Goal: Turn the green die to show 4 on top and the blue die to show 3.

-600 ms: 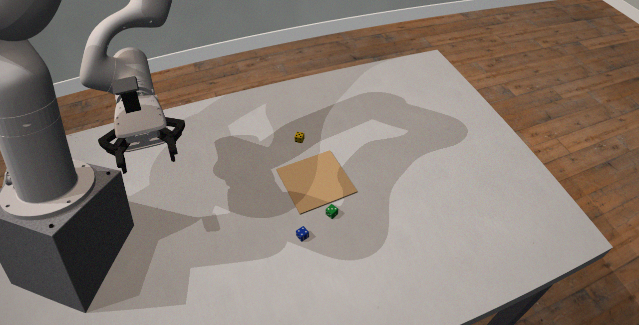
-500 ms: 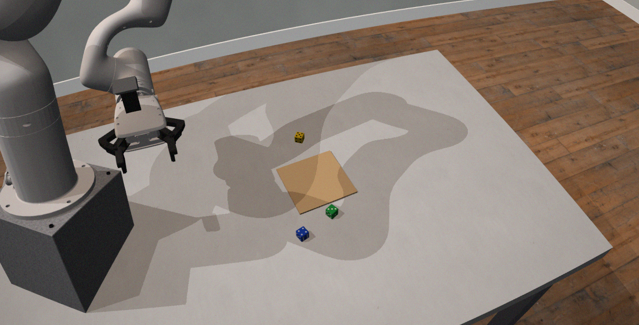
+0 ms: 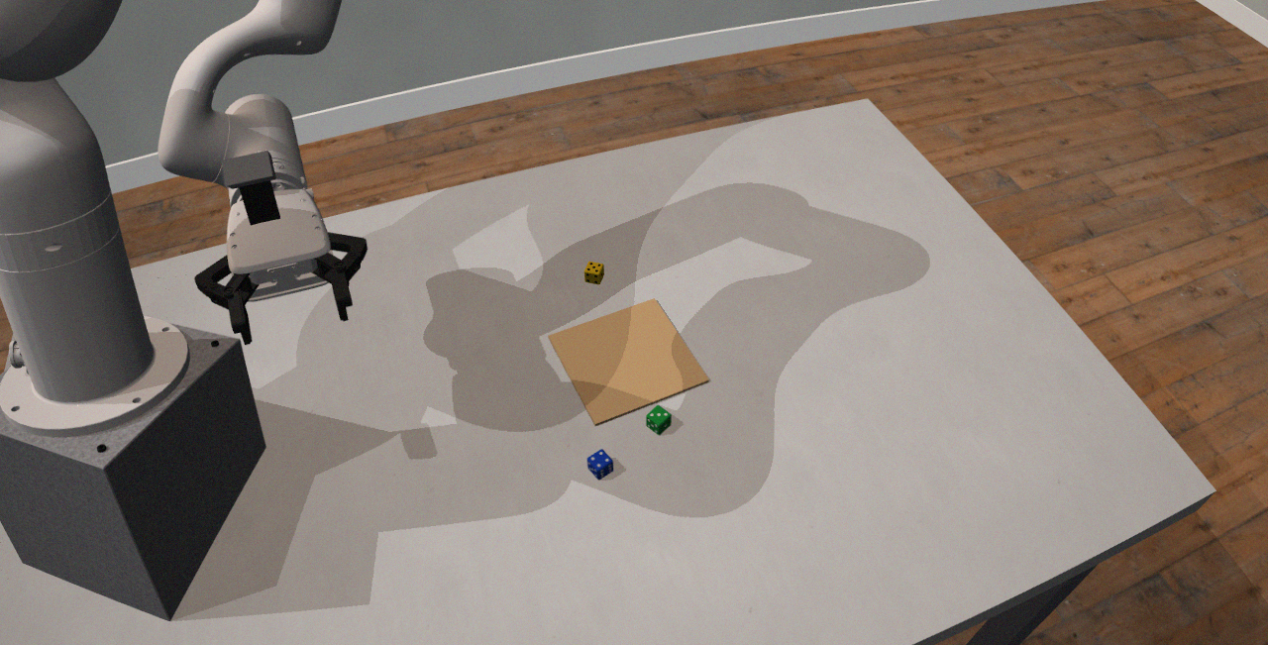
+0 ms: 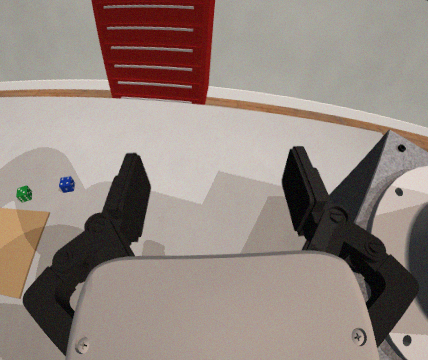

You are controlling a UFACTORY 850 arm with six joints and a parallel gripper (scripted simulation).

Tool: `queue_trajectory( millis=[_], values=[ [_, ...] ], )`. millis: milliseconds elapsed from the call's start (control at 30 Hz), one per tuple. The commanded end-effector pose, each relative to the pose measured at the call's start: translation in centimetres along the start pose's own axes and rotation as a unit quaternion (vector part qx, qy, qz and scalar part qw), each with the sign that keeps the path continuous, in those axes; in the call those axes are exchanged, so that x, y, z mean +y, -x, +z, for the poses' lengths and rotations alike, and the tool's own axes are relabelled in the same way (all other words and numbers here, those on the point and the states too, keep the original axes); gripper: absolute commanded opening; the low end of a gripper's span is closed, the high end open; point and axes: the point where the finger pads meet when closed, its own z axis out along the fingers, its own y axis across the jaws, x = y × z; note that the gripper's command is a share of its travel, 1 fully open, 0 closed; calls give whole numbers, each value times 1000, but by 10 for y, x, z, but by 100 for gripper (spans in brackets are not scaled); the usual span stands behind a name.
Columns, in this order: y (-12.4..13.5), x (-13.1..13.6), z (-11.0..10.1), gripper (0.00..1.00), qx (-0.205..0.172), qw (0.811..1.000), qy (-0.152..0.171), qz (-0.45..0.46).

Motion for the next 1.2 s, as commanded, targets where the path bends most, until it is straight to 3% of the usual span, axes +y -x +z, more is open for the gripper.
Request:
queue_trajectory(
  millis=[0, 200, 433, 533, 567, 633, 767, 867, 900, 1000, 1100, 1133, 1167],
  values=[
    [1, 0, 0, 100, -2, 1000, 1, 2],
    [30, -9, 8, 100, -74, 994, 51, 58],
    [65, -27, 15, 100, -160, 971, 118, 135],
    [68, -29, 15, 100, -169, 967, 125, 144],
    [78, -37, 17, 100, -198, 953, 150, 173],
    [81, -39, 18, 100, -205, 949, 155, 180],
    [92, -52, 21, 100, -241, 926, 188, 219],
    [102, -67, 24, 100, -276, 899, 221, 259],
    [102, -67, 24, 100, -277, 898, 221, 260],
    [109, -83, 28, 100, -309, 866, 253, 300],
    [109, -84, 28, 100, -311, 865, 254, 301],
    [112, -99, 32, 100, -338, 833, 282, 336],
    [113, -102, 33, 100, -341, 828, 286, 340]
  ],
)
